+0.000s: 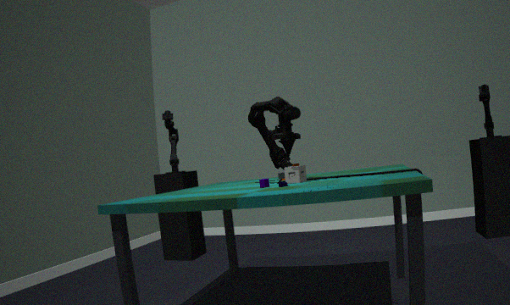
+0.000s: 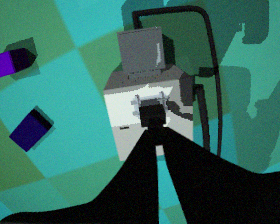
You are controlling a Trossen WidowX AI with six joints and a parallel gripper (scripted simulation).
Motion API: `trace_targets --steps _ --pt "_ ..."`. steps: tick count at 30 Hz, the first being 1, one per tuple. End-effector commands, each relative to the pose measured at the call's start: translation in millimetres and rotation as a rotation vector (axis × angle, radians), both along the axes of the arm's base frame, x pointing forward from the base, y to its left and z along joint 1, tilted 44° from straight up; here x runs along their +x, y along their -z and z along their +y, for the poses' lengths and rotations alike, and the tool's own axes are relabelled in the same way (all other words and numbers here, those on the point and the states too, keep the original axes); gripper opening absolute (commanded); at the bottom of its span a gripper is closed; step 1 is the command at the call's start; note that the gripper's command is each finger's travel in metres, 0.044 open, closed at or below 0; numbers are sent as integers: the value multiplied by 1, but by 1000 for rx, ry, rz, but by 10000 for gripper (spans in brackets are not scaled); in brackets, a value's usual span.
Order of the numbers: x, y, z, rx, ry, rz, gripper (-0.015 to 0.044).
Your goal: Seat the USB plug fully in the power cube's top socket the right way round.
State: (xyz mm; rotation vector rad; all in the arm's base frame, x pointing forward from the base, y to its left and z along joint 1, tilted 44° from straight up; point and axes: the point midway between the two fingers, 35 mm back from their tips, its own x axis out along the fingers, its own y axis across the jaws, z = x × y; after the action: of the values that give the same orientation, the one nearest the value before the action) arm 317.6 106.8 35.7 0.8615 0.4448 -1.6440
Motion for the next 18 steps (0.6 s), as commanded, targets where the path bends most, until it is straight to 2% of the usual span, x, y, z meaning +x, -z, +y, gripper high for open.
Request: trace_targets --steps 1,18 --pt "0 0 0 0 12 -11 0" --pt "0 1 0 6 4 -6 0"
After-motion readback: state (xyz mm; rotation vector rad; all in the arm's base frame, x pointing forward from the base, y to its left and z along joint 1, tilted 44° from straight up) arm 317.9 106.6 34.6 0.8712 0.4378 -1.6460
